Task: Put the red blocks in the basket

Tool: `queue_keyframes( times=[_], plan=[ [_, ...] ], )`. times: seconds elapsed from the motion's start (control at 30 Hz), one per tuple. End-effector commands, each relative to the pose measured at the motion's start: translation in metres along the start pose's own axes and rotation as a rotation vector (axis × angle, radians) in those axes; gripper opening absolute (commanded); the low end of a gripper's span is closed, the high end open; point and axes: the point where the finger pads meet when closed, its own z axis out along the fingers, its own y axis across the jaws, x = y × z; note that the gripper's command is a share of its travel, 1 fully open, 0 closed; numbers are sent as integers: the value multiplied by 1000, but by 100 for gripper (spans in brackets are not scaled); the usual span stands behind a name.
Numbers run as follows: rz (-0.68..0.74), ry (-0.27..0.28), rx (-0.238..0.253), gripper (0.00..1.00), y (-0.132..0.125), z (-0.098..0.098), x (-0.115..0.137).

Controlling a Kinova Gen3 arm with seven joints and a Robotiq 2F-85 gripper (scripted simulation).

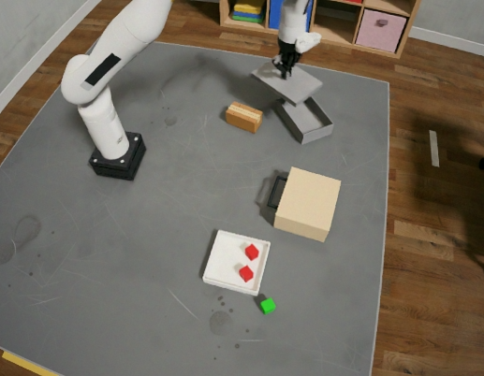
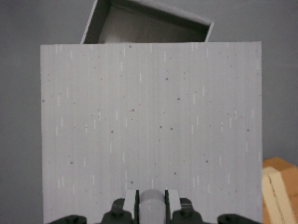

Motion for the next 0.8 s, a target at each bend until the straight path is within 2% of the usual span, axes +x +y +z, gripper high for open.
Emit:
queue_keyframes(
  times=[0.0,0.27,0.77],
  plan=[
    [216,14,-40,10,-23,3,41],
    [324,28,-38,10,-29,3,67],
    [332,29,-38,10,-30,3,69]
  ],
)
